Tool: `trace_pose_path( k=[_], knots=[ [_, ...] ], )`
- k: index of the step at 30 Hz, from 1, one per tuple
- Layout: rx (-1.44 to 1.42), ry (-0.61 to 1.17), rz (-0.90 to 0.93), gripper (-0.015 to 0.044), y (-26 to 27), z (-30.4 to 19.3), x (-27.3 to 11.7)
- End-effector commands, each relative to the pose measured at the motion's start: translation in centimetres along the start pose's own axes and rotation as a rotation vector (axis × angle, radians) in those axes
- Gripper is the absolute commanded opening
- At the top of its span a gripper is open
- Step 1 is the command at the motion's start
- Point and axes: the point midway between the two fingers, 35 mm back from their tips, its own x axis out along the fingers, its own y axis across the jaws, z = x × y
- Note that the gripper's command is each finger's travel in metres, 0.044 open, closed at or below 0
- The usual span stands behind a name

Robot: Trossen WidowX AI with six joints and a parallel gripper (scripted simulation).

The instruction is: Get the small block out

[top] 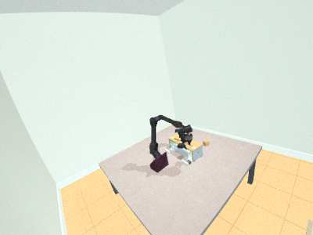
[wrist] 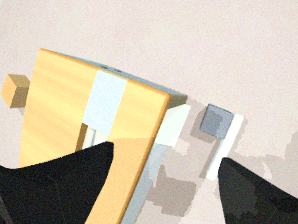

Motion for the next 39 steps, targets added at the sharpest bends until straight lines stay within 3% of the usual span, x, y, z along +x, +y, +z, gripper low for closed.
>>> trace_pose_path(
  k=[1,17,39],
  knots=[
    [0.941,0.106,0.058,0.0285,-1.52,0.62,0.48],
    [1.788,0.222,0.052,0.0285,-2.35,1.37,0.11],
    [1.797,0.223,0.052,0.0285,-2.38,1.38,0.38]
  ],
)
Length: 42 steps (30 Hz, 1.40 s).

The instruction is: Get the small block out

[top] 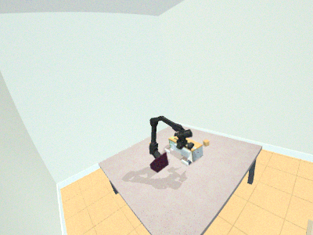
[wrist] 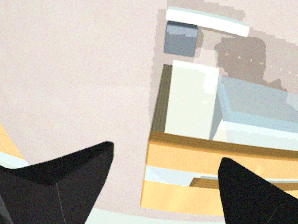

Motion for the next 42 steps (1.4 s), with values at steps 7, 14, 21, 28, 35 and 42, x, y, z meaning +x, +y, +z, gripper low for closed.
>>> trace_pose_path(
  k=[7,14,21,28,35,42],
  knots=[
    [0.020,0.001,-0.010,0.0285,-0.1,3.4,8.8],
    [0.020,0.001,-0.010,0.0285,-0.1,3.5,9.0],
    [0.020,0.001,-0.010,0.0285,-0.1,3.9,10.0],
    [0.020,0.002,-0.010,0.0285,-0.1,4.4,11.0],
    [0.020,0.002,-0.010,0.0285,-0.2,4.9,12.0],
    [0.020,0.002,-0.011,0.0285,-0.3,5.5,13.0]
  ],
)
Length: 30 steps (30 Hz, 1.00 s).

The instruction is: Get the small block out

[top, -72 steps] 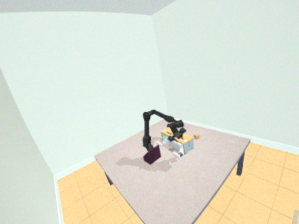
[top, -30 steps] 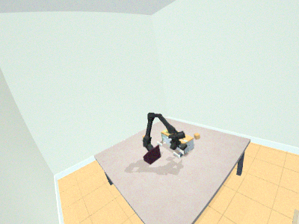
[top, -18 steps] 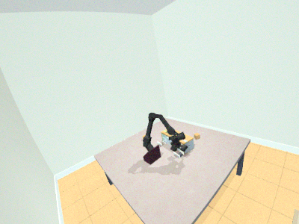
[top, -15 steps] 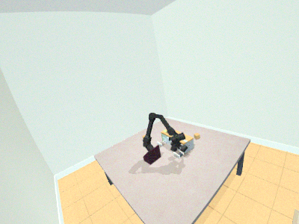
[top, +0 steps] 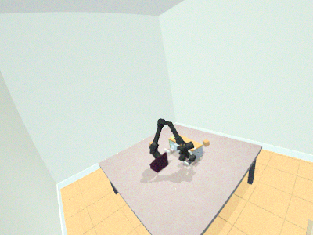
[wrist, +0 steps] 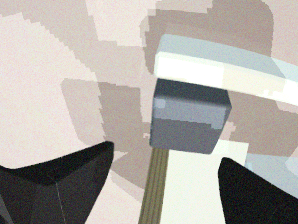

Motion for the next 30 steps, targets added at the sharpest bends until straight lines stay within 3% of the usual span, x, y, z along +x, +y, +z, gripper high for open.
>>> trace_pose_path(
  k=[1,13,20,23,26,30],
  knots=[
    [0.012,-0.007,-0.010,0.0285,-0.3,0.8,0.8],
    [0.012,-0.007,-0.012,0.0285,-0.5,1.6,2.1],
    [0.012,-0.007,-0.012,0.0101,-0.5,1.6,2.1],
    [0.012,-0.007,-0.012,0.0081,-0.5,1.6,2.1],
    [0.011,-0.006,-0.011,0.0003,-0.4,1.2,1.4],
    [0.008,-0.006,-0.007,0.0000,-0.2,0.1,-0.7]
  ],
)
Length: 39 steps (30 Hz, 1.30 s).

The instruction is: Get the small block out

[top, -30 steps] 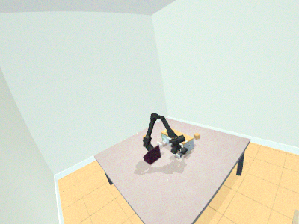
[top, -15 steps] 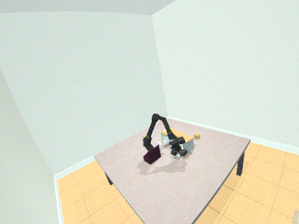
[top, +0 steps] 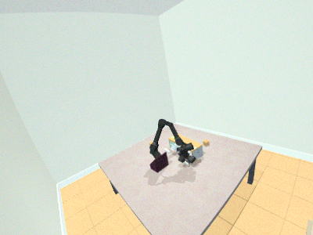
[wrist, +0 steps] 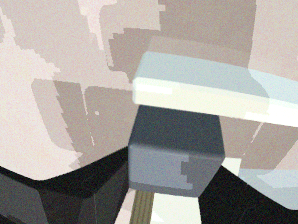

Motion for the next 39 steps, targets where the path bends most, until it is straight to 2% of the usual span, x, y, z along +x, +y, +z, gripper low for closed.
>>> trace_pose_path(
  k=[1,6,11,39],
  knots=[
    [-0.007,0.003,0.011,0.0000,0.3,-1.1,-2.1],
    [-0.010,0.003,0.012,0.0000,0.3,-2.1,-4.6],
    [-0.002,0.004,0.017,0.0000,0.1,-2.3,-4.9],
    [0.350,0.079,0.182,0.0000,-5.6,-6.5,-13.0]
  ],
)
